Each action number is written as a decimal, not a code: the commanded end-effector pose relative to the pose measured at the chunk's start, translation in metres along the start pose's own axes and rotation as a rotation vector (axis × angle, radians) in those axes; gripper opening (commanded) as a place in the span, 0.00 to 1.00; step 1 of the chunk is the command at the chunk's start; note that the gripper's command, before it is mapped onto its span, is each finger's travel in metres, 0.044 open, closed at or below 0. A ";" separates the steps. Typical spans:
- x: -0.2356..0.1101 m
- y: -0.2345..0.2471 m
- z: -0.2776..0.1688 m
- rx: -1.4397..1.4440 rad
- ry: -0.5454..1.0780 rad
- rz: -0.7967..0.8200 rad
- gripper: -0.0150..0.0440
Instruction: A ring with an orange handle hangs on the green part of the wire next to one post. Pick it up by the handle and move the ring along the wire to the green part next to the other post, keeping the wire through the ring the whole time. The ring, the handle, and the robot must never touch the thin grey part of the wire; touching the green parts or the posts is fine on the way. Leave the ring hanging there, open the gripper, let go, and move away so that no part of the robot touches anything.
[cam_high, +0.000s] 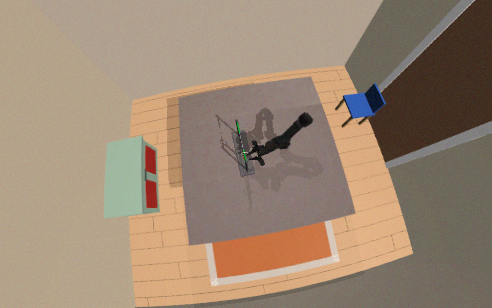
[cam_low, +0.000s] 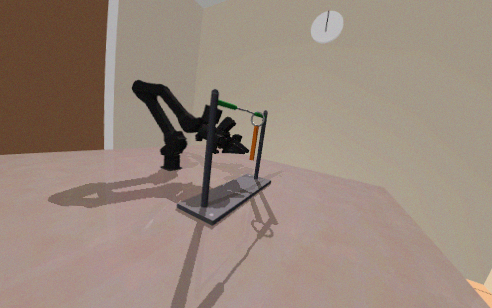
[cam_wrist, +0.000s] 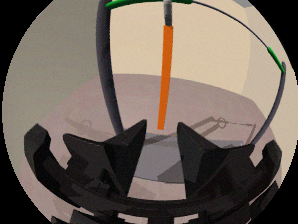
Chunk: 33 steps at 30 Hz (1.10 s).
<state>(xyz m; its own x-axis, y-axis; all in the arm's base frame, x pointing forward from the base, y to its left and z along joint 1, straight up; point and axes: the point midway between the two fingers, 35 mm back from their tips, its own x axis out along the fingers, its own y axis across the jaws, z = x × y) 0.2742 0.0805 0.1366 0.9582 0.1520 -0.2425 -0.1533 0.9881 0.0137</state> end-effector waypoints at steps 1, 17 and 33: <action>0.000 -0.001 -0.003 0.002 0.007 -0.006 0.53; -0.018 0.001 0.002 0.000 0.002 0.000 0.75; -0.051 -0.001 -0.001 0.000 0.004 0.000 1.00</action>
<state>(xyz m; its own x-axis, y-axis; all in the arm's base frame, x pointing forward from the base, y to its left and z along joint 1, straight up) 0.2264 0.0734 0.1509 0.9575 0.1583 -0.2410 -0.1597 0.9871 0.0137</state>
